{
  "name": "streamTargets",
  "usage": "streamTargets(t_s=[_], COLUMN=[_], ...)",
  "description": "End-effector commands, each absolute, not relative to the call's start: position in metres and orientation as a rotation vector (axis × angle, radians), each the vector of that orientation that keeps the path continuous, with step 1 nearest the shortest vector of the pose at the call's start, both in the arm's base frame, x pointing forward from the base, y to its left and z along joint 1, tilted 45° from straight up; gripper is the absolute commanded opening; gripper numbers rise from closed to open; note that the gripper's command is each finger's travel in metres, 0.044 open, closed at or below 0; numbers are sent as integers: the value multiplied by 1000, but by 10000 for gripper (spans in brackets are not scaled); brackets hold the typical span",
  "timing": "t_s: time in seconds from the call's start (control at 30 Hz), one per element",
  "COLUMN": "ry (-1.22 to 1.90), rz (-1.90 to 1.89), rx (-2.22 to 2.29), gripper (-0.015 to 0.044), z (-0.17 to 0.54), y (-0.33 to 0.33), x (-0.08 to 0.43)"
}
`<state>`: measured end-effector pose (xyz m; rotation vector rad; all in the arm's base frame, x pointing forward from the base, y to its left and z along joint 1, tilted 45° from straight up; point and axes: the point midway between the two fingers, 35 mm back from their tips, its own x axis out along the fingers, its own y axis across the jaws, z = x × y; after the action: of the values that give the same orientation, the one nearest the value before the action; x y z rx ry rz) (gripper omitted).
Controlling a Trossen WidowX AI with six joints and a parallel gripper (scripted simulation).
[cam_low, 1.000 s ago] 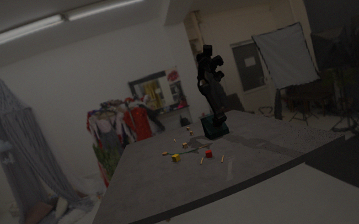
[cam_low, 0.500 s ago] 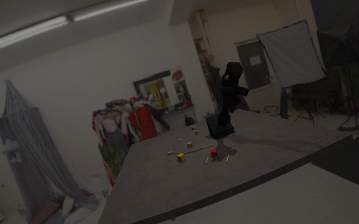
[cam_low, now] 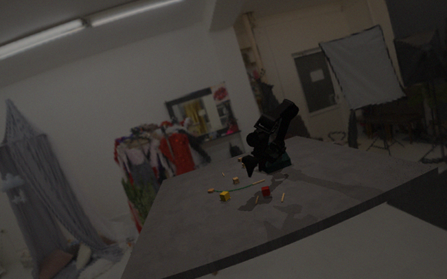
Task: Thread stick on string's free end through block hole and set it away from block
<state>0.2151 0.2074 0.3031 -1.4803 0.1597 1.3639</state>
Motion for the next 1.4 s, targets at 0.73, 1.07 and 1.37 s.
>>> streamTargets(t_s=[0.73, 1.07, 1.37], ry=[610, 609, 615], rz=[1568, 1566, 1568], rx=[-651, -644, -651], gripper=[440, 440, 309], z=[3, 2, 3], y=[19, 18, 19], x=[301, 300, 301])
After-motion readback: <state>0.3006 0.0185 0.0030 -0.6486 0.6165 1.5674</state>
